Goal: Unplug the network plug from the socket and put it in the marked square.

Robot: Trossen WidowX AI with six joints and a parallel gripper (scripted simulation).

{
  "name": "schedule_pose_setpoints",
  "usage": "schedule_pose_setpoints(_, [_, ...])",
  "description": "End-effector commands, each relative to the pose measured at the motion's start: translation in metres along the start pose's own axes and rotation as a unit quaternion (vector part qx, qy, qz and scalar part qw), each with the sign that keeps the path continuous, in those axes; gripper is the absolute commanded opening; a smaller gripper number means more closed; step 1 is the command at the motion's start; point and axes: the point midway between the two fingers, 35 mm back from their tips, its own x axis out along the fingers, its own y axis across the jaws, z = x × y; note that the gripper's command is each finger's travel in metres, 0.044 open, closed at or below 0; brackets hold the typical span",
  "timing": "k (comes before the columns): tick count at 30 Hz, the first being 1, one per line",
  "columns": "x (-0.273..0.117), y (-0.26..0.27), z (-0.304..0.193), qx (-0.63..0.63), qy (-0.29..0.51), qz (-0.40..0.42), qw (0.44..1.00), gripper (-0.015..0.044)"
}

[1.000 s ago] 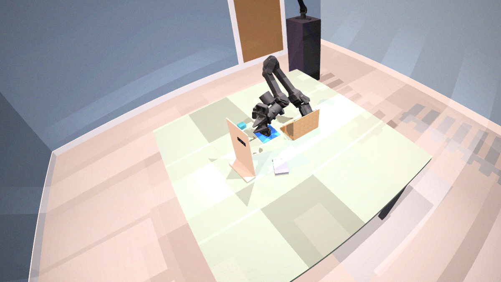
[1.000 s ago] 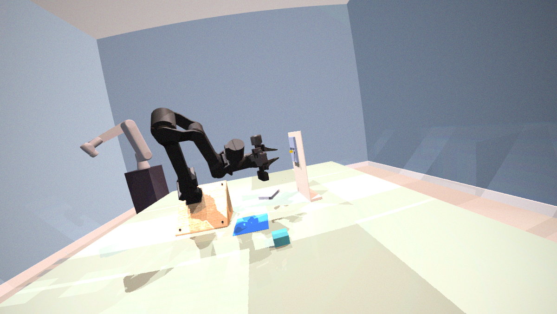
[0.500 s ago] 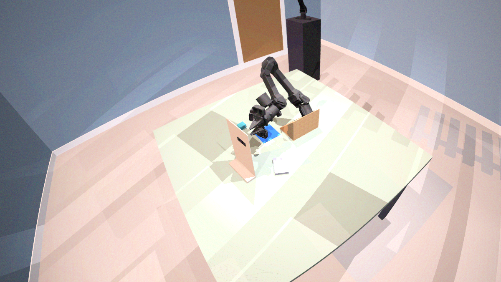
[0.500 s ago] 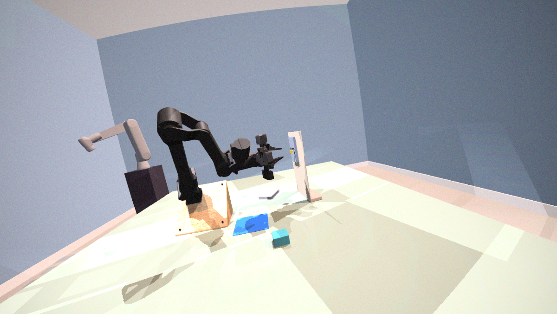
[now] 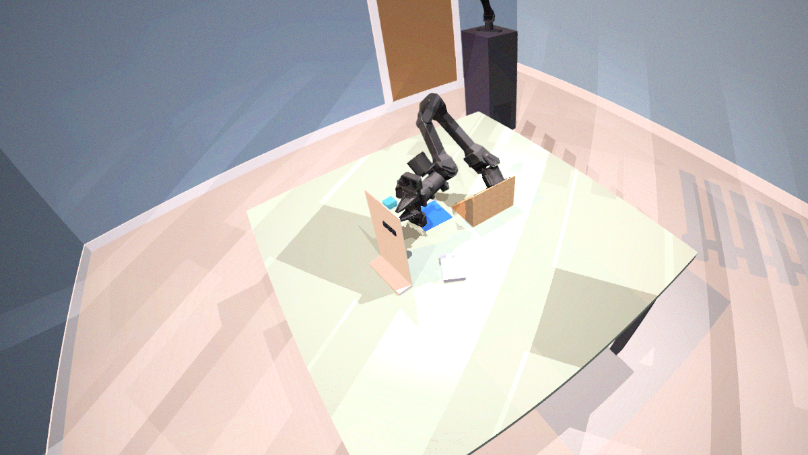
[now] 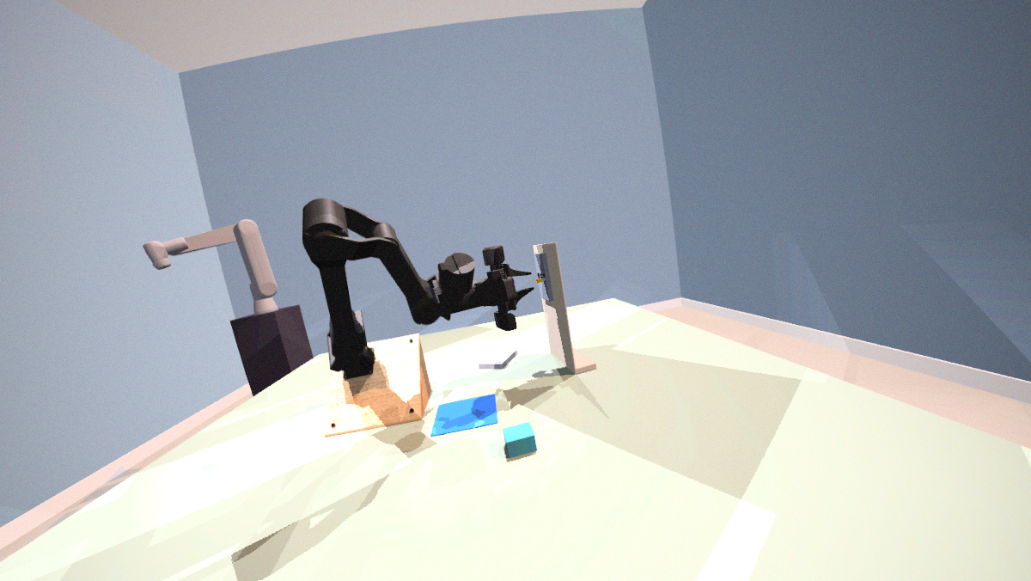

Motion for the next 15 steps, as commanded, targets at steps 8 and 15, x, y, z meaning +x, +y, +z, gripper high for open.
schedule_pose_setpoints(8, [0.018, -0.001, 0.003, -0.002, 0.003, 0.0, 1.0, 0.0156])
schedule_pose_setpoints(15, [0.025, -0.001, 0.005, -0.002, 0.003, 0.0, 1.0, 0.0156])
